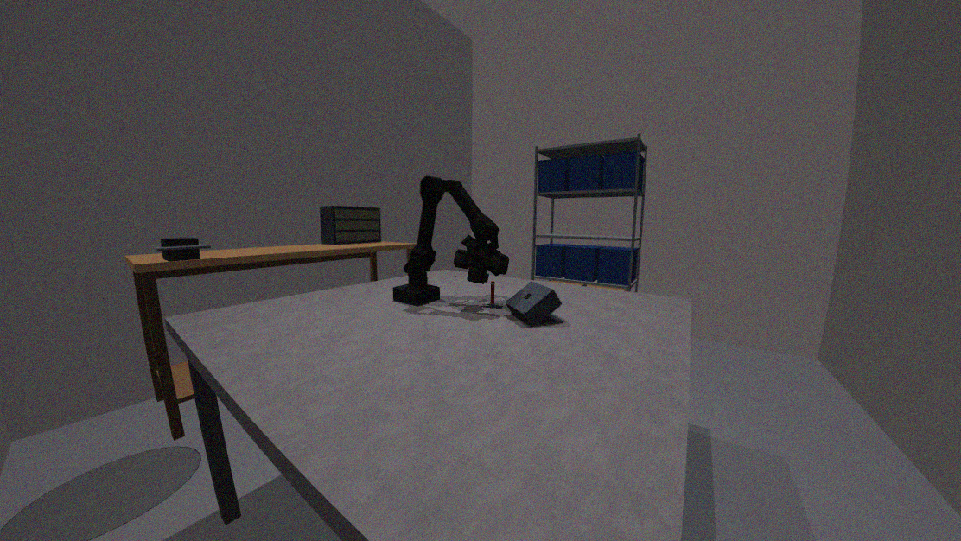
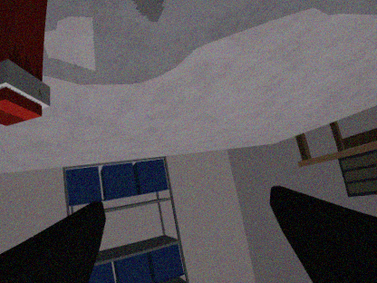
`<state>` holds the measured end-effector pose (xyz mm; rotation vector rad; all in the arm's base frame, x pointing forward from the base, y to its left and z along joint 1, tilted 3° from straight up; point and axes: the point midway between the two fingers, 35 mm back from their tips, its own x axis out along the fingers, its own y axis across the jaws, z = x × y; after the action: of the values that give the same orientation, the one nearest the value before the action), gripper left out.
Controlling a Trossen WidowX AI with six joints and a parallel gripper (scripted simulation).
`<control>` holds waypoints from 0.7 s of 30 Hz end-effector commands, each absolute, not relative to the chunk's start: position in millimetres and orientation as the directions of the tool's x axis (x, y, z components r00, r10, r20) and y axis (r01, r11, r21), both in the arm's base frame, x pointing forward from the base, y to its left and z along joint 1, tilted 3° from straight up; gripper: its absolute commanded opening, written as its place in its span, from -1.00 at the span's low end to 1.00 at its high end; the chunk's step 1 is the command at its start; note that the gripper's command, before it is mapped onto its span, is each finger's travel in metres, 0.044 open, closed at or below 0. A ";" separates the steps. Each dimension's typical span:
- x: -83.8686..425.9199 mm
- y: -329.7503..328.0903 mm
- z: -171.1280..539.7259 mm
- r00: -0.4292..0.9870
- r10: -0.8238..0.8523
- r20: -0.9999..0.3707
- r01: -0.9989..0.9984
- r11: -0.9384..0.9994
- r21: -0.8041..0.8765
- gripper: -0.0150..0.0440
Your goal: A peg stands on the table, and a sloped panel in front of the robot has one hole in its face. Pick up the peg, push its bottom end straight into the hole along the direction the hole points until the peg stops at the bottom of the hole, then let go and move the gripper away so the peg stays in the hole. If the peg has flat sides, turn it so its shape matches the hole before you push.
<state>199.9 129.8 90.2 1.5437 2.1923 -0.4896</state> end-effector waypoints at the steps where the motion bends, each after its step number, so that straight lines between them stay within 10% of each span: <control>1: 199.8 129.8 90.0 -0.302 0.797 -0.523 0.943 0.329 -0.043 0.95; 21: 204.9 122.6 74.9 -0.307 0.403 -0.862 0.422 0.870 0.257 1.00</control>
<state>200.0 123.7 73.4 0.7768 1.9985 -0.1094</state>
